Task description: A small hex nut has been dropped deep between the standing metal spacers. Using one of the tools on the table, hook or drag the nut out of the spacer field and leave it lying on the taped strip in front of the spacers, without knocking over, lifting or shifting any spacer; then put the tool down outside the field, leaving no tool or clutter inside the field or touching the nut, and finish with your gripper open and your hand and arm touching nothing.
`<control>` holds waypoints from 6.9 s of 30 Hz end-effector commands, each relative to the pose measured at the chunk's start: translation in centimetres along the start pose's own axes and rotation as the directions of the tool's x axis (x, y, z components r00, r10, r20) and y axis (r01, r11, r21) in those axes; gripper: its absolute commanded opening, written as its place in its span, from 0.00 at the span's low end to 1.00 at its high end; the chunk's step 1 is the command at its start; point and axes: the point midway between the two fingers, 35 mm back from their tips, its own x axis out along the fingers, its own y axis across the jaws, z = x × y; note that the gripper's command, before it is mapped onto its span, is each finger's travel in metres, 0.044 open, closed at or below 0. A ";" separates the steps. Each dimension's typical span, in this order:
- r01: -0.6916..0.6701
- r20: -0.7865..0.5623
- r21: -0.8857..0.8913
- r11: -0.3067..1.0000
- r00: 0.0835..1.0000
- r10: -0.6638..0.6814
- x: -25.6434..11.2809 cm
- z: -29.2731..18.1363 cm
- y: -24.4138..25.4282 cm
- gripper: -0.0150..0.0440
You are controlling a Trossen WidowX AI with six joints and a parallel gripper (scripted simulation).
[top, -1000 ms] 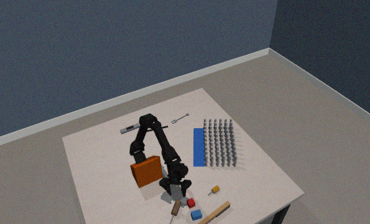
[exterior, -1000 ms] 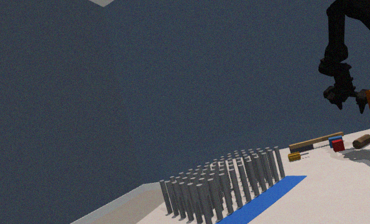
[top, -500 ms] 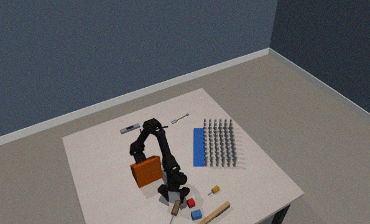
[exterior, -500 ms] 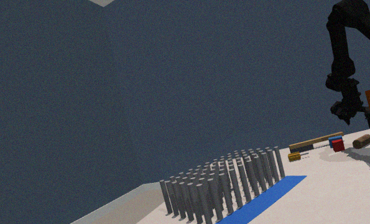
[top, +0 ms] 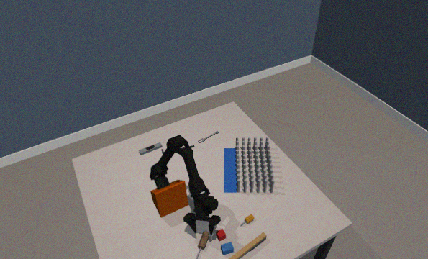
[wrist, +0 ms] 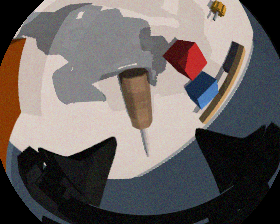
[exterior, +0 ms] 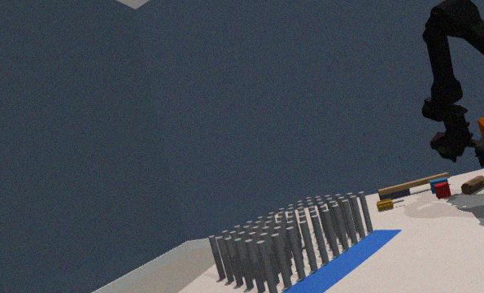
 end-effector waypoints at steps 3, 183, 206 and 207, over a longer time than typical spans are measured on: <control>0.002 -0.013 0.006 1.000 1.000 -0.002 0.0 -0.1 0.0 0.78; 0.745 0.765 -0.644 -0.175 0.629 -0.139 -33.8 29.3 14.7 0.25; 0.718 0.742 -0.670 -0.186 0.655 -0.144 -25.5 34.8 15.9 0.25; 0.719 0.743 -0.669 -0.186 0.654 -0.144 -25.2 35.0 16.0 0.25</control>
